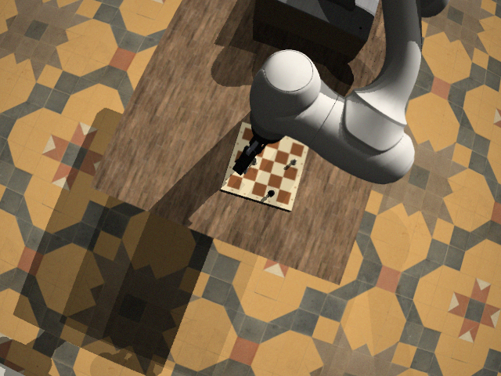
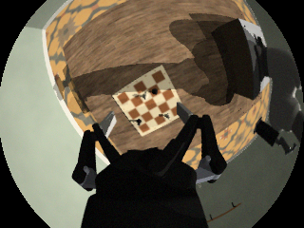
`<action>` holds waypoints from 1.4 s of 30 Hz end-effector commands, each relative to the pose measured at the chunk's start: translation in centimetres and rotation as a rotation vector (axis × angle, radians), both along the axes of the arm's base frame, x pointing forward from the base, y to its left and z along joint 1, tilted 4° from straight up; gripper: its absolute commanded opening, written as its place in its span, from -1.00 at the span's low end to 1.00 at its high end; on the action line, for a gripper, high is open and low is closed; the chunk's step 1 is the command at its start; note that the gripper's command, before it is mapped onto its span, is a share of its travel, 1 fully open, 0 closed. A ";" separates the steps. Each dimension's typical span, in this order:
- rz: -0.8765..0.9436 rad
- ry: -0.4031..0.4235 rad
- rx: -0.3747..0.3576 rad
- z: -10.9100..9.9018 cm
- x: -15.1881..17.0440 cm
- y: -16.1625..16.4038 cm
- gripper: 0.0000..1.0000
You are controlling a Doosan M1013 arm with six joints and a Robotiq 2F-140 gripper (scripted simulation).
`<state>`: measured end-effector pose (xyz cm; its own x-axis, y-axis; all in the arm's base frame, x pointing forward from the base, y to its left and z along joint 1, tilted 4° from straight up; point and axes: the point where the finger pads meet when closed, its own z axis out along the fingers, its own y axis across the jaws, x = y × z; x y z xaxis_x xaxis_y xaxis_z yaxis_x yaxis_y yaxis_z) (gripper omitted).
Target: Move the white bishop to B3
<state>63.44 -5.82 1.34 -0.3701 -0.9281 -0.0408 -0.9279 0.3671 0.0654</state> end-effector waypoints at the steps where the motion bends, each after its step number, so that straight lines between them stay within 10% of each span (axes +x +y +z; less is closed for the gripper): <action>1: 0.000 0.000 0.000 0.0 0.0 0.0 1.00; 12: 0.301 -0.018 0.013 -0.5 0.0 0.0 1.00; 33: 1.538 -0.086 0.068 -2.6 -0.2 0.1 1.00; 34: 1.564 -0.090 0.073 -2.6 -0.2 0.1 -0.56; 42: 1.564 -0.090 0.073 -2.6 -0.2 0.1 -0.56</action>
<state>63.25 -5.74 -1.29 0.9267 -0.3694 -0.0684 -0.3723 -0.9275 -0.0344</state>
